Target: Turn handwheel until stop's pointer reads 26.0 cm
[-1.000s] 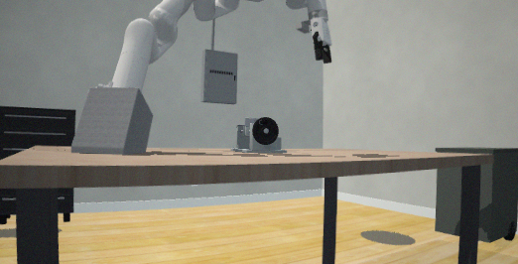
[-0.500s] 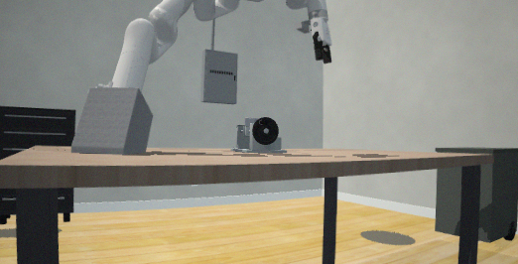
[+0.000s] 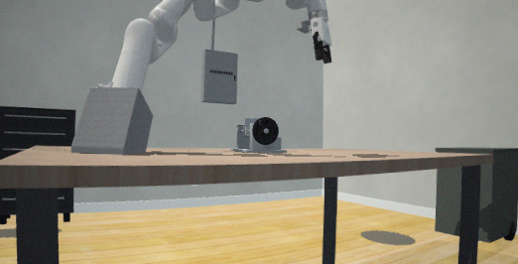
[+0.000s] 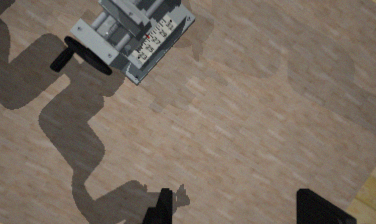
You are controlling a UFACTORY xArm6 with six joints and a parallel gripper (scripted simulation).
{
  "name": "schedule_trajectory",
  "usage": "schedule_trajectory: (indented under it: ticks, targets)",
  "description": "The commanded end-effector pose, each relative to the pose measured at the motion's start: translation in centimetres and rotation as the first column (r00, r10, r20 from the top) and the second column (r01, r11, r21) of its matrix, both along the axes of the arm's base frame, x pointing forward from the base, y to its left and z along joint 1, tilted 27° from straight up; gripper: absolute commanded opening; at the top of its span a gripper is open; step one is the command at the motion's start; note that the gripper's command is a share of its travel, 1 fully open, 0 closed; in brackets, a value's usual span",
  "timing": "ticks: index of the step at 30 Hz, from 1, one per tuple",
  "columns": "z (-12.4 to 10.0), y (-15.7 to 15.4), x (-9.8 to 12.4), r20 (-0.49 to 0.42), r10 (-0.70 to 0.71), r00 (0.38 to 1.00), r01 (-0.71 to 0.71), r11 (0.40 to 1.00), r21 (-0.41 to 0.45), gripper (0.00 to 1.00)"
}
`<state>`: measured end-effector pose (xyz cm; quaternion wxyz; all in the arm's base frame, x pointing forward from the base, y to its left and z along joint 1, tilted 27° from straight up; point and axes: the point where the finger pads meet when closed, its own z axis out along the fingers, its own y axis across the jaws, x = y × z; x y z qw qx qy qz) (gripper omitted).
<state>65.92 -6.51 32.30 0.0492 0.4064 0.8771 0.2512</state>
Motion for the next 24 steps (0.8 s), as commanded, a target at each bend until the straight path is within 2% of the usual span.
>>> schedule_trajectory:
  ticks: [1,12,19,21,24]
  targets:
    - [0.3,-0.1,0.0,0.005,-0.001,1.0,0.001,1.0,-0.001,1.0]
    - [0.0,-0.1,-0.2,0.019,0.035,0.999,-0.035,0.999,-0.012,1.0]
    - [-1.2,-0.2,-1.2,0.078,0.199,0.977,-0.194,0.979,-0.068,1.0]
    - [-1.2,-0.2,-1.2,0.078,0.199,0.977,-0.194,0.979,-0.068,1.0]
    - [-2.1,-0.3,-2.0,0.115,0.314,0.942,-0.302,0.947,-0.112,1.0]
